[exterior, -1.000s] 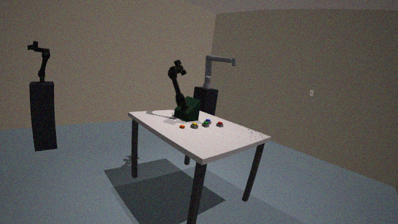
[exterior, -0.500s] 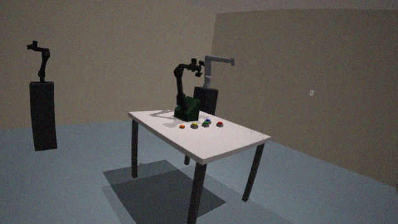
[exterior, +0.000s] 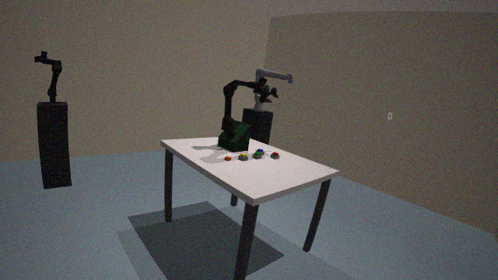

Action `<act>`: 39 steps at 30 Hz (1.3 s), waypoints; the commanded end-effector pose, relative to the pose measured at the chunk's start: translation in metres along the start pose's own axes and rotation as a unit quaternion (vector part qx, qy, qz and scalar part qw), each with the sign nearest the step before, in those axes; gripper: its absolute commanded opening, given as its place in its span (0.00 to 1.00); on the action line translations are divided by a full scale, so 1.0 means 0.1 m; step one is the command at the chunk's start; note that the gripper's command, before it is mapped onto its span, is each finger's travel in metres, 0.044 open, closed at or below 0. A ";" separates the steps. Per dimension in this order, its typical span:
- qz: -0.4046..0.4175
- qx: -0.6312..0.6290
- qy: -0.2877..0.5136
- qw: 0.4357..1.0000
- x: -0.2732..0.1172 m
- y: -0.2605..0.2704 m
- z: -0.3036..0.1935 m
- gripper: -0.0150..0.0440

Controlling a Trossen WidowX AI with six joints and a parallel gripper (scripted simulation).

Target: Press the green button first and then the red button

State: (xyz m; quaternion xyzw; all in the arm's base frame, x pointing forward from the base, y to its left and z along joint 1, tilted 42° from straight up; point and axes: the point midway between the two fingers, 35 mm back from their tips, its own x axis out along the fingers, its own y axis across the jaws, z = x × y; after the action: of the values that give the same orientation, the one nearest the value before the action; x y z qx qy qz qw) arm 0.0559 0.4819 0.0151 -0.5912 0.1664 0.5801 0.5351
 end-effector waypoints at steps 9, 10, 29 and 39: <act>-0.044 0.358 0.249 0.899 -0.03 -0.65 -2.06 0.93; -0.051 0.386 0.269 0.881 -0.07 -0.66 -2.23 0.93; -0.188 0.689 0.529 0.459 -1.21 -0.20 -4.50 0.93; -0.189 0.688 0.529 0.459 -1.02 0.09 -4.89 0.71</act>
State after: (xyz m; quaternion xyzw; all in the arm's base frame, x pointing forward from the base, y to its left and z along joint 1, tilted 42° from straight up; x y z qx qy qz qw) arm 0.2746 0.0588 0.0034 -0.2347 0.6411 -0.2538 0.6852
